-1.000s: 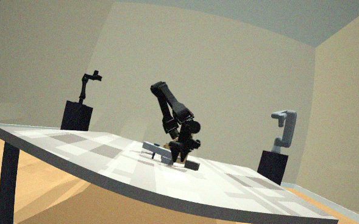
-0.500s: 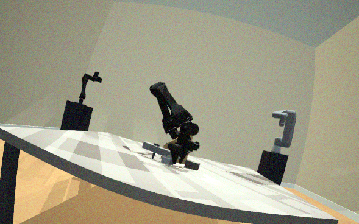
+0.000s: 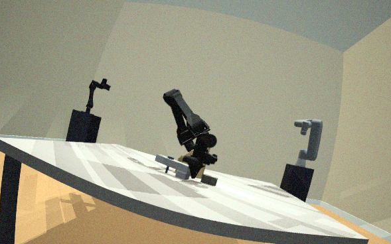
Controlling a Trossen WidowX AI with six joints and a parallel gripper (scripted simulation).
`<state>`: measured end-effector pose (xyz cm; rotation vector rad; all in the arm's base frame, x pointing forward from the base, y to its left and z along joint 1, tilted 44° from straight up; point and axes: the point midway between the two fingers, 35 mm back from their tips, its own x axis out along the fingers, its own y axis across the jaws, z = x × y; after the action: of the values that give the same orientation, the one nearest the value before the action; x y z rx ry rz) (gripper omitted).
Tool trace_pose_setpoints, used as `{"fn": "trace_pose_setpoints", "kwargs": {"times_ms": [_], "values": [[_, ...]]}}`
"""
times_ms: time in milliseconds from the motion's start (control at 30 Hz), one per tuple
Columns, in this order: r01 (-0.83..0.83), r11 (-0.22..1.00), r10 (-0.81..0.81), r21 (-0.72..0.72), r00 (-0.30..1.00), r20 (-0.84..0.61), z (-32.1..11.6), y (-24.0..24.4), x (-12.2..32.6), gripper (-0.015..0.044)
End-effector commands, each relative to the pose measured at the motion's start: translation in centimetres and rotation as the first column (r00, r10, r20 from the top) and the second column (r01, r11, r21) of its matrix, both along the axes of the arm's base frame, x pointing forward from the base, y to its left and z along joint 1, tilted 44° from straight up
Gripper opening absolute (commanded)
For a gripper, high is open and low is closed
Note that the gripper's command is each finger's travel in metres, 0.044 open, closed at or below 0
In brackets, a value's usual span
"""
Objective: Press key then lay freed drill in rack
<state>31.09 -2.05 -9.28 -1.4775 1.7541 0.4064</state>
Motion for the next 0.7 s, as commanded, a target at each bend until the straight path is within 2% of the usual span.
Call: {"fn": "trace_pose_setpoints", "kwargs": {"times_ms": [0,667], "values": [[0.0,1.0,0.0,-0.002,1.0,0.003,0.0,0.0,0.1,0.0],[-0.003,1.0,0.003,-0.004,1.0,-0.003,-1.6,1.5,0.9,0.0]]}}
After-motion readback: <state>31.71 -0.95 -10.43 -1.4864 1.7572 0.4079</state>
